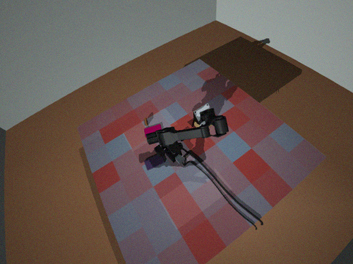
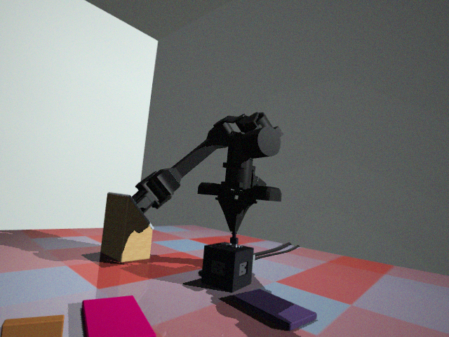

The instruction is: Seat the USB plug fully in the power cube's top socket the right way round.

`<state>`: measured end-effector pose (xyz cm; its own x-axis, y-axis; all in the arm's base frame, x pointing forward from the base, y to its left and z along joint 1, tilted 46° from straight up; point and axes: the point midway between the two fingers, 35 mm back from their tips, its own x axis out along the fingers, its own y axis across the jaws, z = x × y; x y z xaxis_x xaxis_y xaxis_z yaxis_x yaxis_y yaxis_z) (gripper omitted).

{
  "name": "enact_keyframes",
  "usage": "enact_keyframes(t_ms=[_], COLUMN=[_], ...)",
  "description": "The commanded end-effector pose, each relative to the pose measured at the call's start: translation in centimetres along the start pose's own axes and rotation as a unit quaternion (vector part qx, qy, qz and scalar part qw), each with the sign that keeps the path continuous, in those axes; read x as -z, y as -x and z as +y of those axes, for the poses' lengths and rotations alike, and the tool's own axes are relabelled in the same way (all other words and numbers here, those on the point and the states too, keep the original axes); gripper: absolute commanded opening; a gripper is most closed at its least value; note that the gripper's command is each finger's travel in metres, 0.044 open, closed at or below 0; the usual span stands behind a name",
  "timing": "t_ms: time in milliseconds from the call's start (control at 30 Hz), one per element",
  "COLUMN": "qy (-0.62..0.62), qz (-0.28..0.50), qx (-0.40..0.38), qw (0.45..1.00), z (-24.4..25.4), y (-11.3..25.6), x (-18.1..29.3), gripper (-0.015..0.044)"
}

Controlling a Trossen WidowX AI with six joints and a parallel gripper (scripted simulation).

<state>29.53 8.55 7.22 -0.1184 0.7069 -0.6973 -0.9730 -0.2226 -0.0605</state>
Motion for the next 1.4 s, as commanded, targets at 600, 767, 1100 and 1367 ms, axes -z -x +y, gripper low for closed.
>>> enact_keyframes(t_ms=[600,767,1100,1367], qy=[0.000,0.000,0.000,0.000], qz=[0.000,0.000,0.000,0.000], qx=[0.000,0.000,0.000,0.000], qw=[1.000,1.000,1.000,1.000], z=[0.0,0.0,0.0,0.0], y=[1.0,1.3,2.0,2.5], x=[0.0,0.0,0.0,0.0], gripper=[0.0000,0.0000,0.0000,0.0000])
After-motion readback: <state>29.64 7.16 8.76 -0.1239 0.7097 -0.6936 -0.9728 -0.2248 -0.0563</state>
